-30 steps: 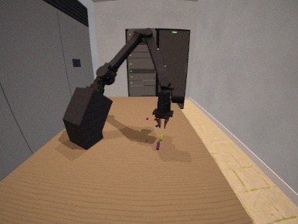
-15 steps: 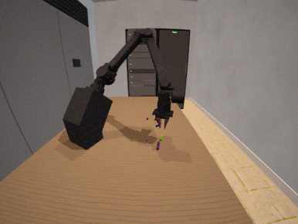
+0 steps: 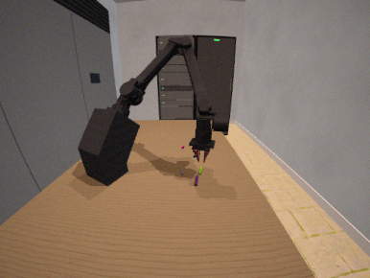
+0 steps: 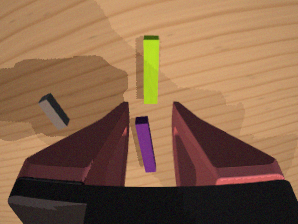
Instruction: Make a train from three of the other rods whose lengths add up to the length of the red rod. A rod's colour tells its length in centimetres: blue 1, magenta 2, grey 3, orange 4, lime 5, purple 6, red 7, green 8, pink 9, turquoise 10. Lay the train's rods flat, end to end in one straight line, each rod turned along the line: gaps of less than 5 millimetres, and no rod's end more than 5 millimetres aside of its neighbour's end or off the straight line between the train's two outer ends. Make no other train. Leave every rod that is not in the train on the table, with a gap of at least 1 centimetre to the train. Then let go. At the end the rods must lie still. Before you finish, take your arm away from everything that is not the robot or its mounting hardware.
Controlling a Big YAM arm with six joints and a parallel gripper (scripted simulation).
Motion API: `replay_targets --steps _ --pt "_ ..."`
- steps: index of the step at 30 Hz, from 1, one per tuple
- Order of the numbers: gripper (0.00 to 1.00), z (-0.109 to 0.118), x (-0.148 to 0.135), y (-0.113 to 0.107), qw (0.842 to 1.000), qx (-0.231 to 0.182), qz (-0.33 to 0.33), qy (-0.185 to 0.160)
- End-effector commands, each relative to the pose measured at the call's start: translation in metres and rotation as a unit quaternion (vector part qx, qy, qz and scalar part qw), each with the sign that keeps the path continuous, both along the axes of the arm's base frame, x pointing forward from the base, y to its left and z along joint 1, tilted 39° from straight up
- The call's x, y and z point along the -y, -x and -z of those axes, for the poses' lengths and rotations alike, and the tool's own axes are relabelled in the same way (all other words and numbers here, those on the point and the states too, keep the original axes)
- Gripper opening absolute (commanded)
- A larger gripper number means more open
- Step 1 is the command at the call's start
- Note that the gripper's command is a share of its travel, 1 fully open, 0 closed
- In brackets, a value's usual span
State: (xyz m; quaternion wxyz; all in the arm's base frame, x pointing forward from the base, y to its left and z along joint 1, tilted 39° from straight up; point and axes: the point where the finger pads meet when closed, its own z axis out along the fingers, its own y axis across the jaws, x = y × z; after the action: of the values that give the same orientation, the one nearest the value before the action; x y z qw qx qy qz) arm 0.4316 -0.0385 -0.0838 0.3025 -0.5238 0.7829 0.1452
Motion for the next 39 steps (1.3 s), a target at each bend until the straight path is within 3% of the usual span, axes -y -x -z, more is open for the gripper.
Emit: replay_targets --steps 1,22,39 --pt "0.24 0.003 -0.003 -0.014 1.000 0.006 0.002 0.002" --pt "0.24 0.025 -0.019 -0.019 1.000 0.003 0.002 0.000" --pt "0.24 0.030 -0.023 -0.019 1.000 0.001 0.002 -0.001"
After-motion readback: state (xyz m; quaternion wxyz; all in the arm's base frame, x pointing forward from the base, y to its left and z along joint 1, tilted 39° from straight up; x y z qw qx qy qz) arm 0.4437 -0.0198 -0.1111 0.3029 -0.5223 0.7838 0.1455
